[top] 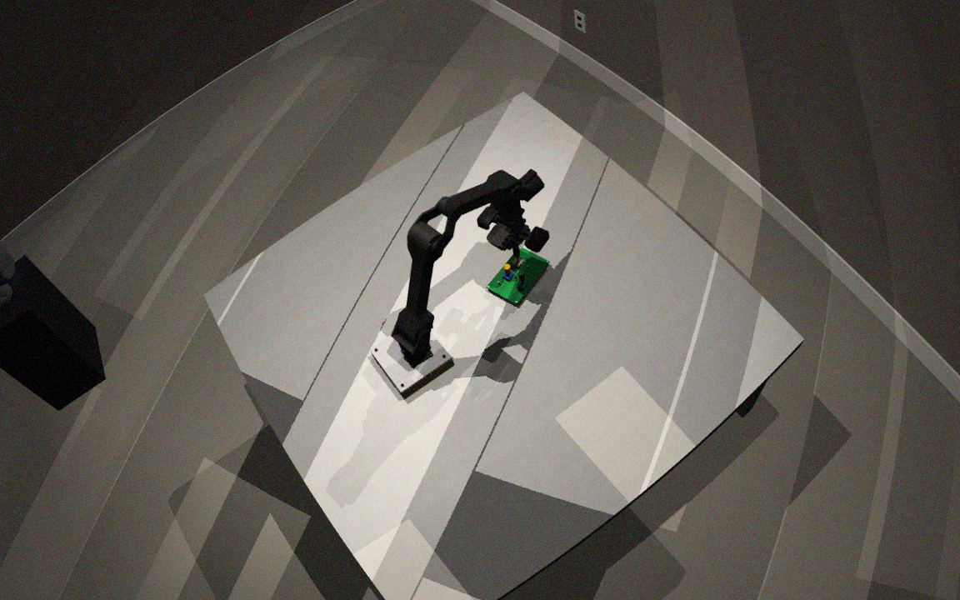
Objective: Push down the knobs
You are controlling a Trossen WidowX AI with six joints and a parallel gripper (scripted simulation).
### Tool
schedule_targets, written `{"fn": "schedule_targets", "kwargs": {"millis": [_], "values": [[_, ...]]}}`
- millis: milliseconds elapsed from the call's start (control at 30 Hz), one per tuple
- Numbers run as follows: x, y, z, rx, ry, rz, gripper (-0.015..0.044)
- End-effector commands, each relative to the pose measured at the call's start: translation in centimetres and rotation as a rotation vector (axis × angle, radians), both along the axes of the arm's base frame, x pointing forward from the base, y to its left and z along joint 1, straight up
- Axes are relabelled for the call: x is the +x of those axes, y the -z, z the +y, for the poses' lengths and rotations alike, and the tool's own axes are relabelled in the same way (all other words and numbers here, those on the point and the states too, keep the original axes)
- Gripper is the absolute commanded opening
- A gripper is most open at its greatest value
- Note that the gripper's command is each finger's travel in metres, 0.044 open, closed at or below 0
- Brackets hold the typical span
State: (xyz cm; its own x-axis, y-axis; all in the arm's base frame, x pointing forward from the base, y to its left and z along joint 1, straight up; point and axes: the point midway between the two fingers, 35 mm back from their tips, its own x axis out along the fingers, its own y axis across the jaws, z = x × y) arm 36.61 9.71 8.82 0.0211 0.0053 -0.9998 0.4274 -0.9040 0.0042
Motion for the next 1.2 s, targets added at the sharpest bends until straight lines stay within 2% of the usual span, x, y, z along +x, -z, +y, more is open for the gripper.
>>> {"fn": "schedule_targets", "kwargs": {"millis": [0,1167], "values": [[0.01,0.15,0.08,0.005,0.002,0.001,0.0000],[0.02,1.04,0.08,0.005,0.002,0.001,0.0000]]}}
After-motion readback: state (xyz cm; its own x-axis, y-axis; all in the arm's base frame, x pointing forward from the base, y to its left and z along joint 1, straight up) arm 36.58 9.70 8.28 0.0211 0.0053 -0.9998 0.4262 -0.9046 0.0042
